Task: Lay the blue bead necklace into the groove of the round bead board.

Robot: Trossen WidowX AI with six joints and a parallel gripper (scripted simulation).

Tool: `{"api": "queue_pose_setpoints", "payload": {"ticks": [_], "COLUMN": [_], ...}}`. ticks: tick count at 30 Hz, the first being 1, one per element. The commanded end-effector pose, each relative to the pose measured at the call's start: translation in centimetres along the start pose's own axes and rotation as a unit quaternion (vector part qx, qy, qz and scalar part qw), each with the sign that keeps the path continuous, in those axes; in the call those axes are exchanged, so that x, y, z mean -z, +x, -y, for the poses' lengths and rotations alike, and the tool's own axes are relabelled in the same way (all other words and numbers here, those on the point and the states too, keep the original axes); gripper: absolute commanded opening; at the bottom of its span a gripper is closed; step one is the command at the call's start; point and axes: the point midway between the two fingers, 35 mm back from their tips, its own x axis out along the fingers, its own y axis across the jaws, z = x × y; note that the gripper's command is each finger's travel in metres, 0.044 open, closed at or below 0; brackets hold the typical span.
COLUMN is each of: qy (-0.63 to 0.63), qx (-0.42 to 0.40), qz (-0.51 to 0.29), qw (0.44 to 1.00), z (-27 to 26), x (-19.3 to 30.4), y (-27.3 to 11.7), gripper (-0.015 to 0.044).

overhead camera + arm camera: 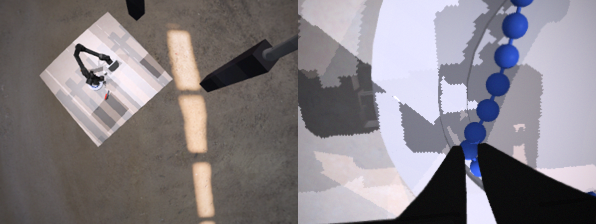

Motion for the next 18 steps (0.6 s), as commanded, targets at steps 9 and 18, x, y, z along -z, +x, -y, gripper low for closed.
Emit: {"api": "queue_pose_setpoints", "payload": {"ticks": [9,18], "qy": [0.0,-0.004], "qx": [0.0,0.002], "qz": [0.0,0.0], "qw": [1.0,1.0], "z": [0.01,-0.04], "x": [0.0,0.02], "y": [-0.22,-0.88], "gripper": [0.0,0.0]}}
